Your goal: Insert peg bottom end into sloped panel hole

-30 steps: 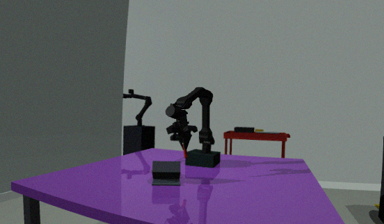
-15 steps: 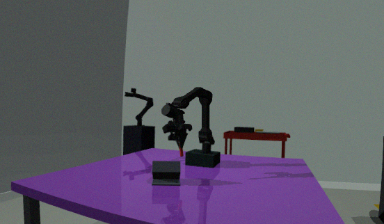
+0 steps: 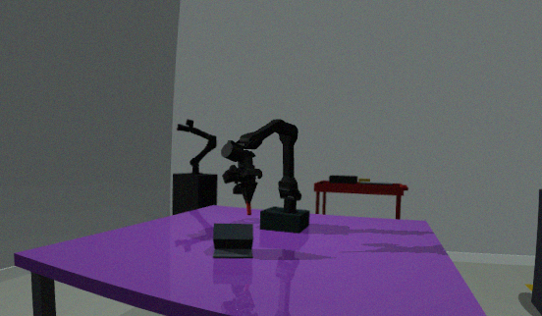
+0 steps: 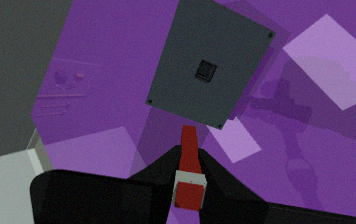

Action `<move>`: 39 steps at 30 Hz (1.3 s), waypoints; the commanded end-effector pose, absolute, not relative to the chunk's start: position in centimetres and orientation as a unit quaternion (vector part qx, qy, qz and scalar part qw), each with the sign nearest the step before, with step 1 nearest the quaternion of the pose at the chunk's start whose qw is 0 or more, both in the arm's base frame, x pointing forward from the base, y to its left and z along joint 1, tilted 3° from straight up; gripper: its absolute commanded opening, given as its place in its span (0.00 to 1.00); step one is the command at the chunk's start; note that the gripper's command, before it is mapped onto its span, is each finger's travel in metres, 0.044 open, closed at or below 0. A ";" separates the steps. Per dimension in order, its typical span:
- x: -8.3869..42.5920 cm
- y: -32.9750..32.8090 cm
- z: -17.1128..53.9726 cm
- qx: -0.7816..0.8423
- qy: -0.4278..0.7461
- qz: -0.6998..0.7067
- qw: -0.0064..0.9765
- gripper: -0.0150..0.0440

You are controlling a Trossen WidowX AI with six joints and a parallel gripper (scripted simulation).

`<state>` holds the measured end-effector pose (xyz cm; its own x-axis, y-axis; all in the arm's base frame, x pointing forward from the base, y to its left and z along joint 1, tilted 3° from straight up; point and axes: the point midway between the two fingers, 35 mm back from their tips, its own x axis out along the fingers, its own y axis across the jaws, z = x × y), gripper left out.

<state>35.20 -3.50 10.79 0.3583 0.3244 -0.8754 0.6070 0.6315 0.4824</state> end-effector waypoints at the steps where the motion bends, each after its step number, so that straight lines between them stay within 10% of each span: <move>1: 35.2 -4.0 10.9 0.431 0.550 -0.102 0.708 0.25; 39: 36.2 -7.8 10.2 0.514 0.491 -0.135 0.690 0.25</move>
<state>35.98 -7.88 10.83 0.4807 0.3119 -0.8195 0.6869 0.4469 0.5731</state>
